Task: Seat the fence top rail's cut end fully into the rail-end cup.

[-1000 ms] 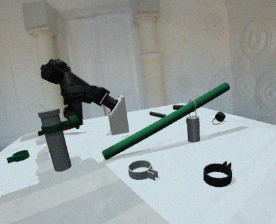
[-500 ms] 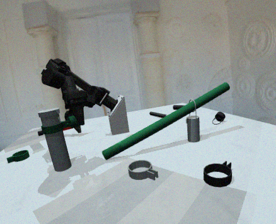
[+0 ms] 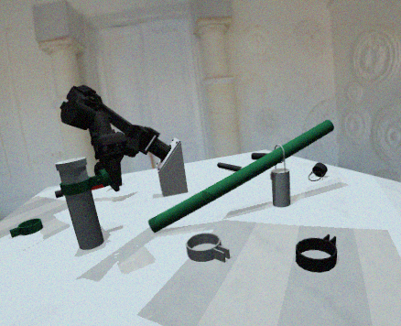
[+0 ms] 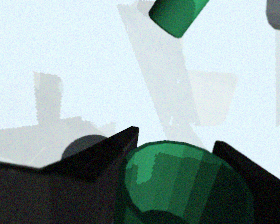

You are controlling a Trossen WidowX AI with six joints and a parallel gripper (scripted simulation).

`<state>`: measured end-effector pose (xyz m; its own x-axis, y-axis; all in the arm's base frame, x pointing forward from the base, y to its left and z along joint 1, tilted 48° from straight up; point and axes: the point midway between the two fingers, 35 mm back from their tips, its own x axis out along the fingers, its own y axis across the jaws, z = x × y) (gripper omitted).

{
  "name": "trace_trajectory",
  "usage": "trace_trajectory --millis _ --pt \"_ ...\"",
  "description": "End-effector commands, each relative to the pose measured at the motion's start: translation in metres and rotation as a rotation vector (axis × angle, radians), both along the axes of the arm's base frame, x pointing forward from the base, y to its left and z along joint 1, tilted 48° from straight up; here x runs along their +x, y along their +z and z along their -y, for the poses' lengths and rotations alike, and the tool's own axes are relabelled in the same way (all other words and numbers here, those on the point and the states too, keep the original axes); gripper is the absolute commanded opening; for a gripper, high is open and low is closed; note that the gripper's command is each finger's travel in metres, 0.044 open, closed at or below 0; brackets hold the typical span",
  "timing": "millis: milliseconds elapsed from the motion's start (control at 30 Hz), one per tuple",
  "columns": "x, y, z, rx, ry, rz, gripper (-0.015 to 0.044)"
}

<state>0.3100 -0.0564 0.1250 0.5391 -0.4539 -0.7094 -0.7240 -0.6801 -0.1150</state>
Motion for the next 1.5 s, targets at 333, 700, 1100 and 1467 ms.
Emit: trace_trajectory --millis 333,700,1100,1467 --pt "0.008 -0.003 -0.003 0.009 -0.058 0.063 0.0" --pt "0.015 -0.004 -0.005 0.017 -0.109 0.119 0.0" --pt "0.02 -0.005 -0.006 0.023 -0.147 0.16 0.0" --pt "0.026 -0.006 -0.007 0.031 -0.195 0.212 0.0"
